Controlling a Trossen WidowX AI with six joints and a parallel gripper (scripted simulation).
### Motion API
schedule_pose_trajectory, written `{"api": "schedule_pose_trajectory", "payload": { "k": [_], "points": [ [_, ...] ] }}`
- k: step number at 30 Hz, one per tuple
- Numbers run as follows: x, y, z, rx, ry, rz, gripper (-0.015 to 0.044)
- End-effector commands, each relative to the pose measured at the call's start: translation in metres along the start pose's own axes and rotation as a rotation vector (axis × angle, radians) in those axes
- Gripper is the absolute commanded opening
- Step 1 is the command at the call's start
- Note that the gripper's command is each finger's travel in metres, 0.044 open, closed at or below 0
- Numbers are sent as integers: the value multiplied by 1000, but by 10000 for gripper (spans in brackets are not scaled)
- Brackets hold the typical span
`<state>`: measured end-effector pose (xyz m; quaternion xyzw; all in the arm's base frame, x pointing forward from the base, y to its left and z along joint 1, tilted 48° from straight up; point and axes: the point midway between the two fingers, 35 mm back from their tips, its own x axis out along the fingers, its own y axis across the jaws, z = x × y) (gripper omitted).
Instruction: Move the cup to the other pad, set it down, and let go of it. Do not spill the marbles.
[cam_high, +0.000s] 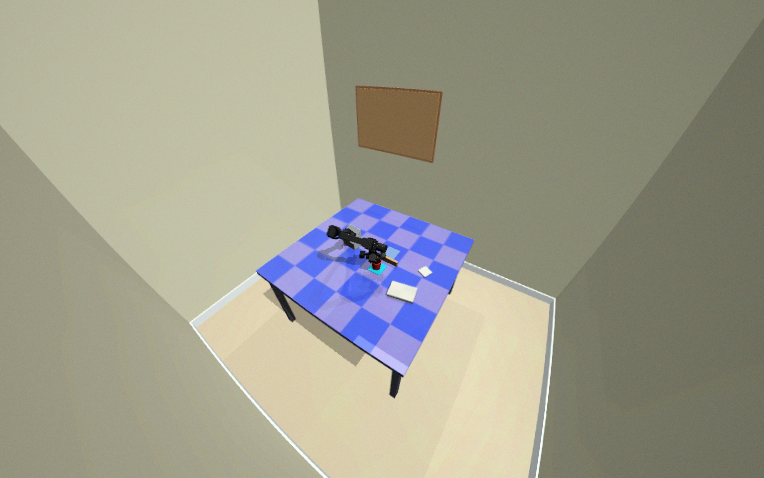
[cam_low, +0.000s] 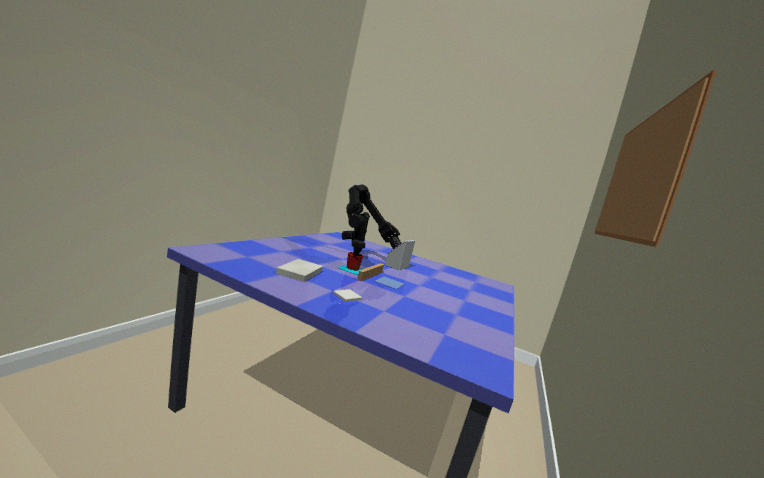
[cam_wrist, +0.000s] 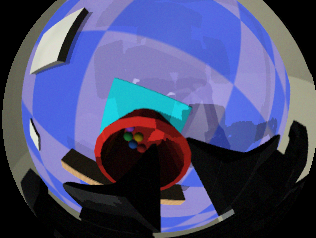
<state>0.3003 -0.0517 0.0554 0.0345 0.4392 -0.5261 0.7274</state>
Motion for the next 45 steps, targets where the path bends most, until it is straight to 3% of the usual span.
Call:
{"api": "schedule_pose_trajectory", "payload": {
  "k": [1,27,39,45],
  "points": [
    [-7,2,0,5,0,6,128],
    [-43,0,0,0,-2,4,128],
    [-45,1,0,-5,-2,2,440],
    [-66,2,1,-4,0,5,440]
  ]
}}
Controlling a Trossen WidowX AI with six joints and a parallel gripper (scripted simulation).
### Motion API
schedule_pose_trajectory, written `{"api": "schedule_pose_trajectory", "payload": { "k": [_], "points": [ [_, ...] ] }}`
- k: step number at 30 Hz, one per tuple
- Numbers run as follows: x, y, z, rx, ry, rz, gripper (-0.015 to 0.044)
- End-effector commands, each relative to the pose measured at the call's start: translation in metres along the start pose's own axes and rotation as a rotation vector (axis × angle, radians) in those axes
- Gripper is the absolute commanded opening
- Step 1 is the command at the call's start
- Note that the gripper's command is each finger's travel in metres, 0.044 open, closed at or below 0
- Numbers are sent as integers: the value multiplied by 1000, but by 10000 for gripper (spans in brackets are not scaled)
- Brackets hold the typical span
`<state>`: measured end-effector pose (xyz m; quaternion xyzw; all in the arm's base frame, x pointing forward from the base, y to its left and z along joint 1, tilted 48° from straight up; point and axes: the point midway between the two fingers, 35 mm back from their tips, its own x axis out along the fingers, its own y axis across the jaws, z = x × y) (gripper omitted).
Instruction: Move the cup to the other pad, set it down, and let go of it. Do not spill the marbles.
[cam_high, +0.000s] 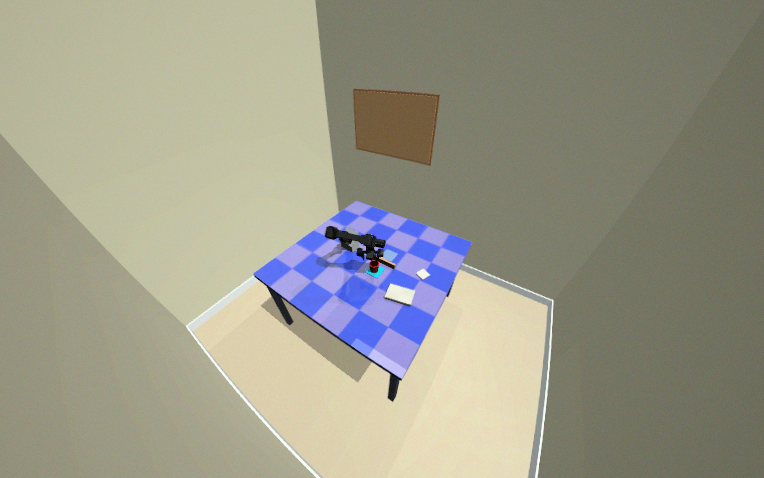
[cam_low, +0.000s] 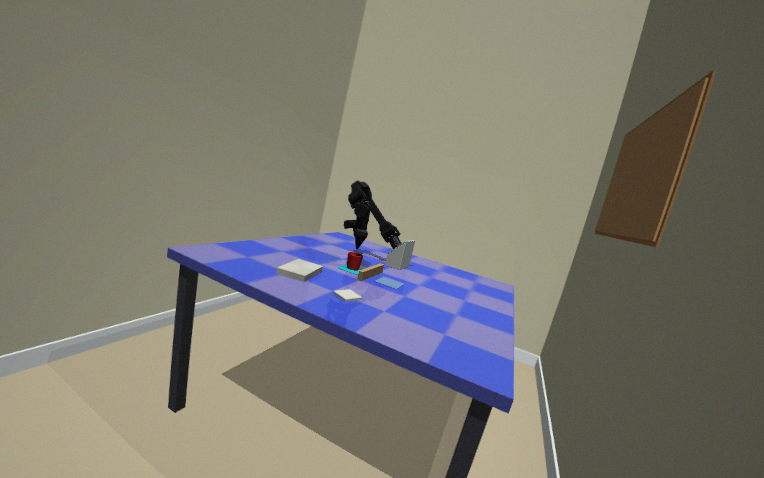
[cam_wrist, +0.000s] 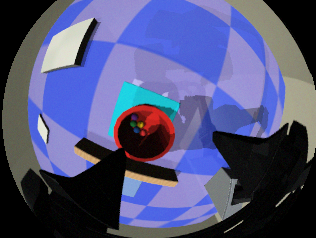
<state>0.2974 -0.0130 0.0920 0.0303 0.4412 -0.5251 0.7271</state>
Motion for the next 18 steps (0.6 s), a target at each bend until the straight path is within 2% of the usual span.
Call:
{"api": "schedule_pose_trajectory", "payload": {
  "k": [1,11,18],
  "points": [
    [-17,2,0,5,2,8,440],
    [-49,1,1,8,2,8,440],
    [-46,1,1,2,-2,9,440]
  ]
}}
